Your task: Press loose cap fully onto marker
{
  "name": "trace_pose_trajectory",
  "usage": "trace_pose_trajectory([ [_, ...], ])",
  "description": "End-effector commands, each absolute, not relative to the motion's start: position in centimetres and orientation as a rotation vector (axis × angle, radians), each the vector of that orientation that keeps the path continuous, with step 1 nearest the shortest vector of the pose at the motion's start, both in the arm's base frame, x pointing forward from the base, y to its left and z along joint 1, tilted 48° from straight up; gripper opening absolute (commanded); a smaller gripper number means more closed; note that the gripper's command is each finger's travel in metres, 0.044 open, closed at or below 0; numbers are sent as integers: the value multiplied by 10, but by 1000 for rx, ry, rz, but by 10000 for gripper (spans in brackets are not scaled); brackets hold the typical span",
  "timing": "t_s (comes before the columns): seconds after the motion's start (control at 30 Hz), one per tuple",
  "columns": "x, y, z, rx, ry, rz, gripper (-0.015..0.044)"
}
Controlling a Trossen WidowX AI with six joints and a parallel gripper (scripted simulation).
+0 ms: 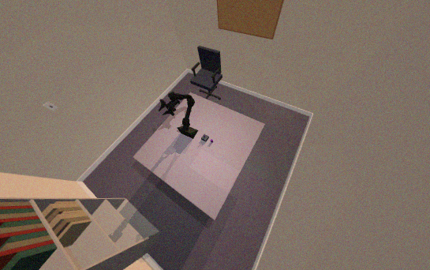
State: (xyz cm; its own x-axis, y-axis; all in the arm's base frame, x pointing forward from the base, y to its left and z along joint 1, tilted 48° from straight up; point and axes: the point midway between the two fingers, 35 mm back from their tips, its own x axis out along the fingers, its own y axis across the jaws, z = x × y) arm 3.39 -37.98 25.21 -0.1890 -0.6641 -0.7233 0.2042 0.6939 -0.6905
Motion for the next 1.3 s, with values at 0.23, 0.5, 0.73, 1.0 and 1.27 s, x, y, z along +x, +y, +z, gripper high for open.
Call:
trace_pose_trajectory([
  [0.23,194,-334,175,-434,1406,-256,243],
  [0.5,278,-260,130,-423,1325,109,243],
  [0.73,324,-181,101,-397,1283,407,243],
  [1.0,357,-65,68,-324,1219,798,243],
  [1.27,362,58,54,-161,1128,1207,243],
])
